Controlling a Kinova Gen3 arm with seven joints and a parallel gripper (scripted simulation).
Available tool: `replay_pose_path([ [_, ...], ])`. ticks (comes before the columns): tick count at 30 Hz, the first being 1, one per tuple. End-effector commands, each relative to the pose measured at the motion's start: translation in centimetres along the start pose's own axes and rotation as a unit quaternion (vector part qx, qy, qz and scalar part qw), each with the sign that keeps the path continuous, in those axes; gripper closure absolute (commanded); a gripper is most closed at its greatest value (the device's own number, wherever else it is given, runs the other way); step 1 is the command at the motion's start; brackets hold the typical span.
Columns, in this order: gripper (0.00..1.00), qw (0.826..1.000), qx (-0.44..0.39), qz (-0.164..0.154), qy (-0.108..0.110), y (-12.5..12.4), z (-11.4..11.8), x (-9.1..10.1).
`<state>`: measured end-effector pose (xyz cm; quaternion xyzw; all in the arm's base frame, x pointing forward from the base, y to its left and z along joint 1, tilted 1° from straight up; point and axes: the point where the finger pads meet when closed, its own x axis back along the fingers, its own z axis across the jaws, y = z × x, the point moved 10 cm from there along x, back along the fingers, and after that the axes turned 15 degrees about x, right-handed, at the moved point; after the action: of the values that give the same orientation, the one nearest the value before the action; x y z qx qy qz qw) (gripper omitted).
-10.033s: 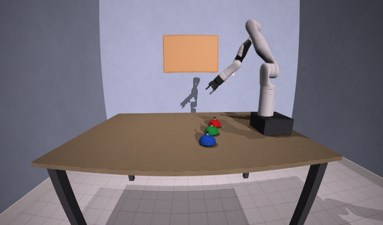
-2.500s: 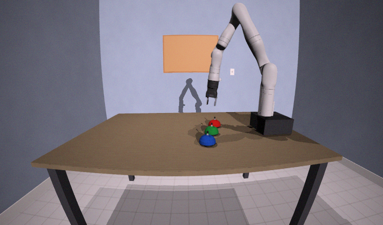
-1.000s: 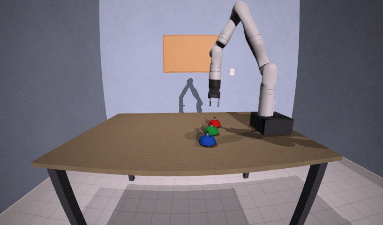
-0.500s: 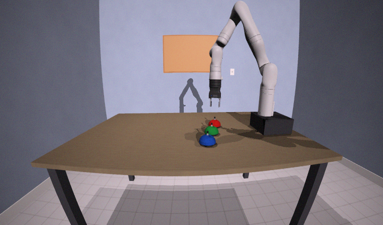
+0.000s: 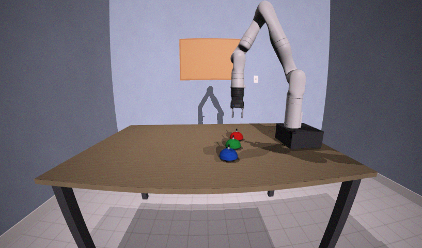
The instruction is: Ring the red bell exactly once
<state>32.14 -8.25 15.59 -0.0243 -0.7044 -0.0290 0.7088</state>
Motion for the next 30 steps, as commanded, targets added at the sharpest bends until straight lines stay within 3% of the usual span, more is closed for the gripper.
replay_pose_path([
  [1, 0.0, 1.0, 0.0, 0.0, -0.001, 0.03, -0.03, 0.05],
  [2, 0.0, 1.0, 0.0, 0.0, -0.001, 0.03, -0.03, 0.05],
  [3, 0.83, 1.0, 0.0, 0.0, -0.001, 0.03, -0.03, 0.05],
  [30, 0.83, 1.0, 0.0, 0.0, -0.001, 0.03, -0.03, 0.05],
])
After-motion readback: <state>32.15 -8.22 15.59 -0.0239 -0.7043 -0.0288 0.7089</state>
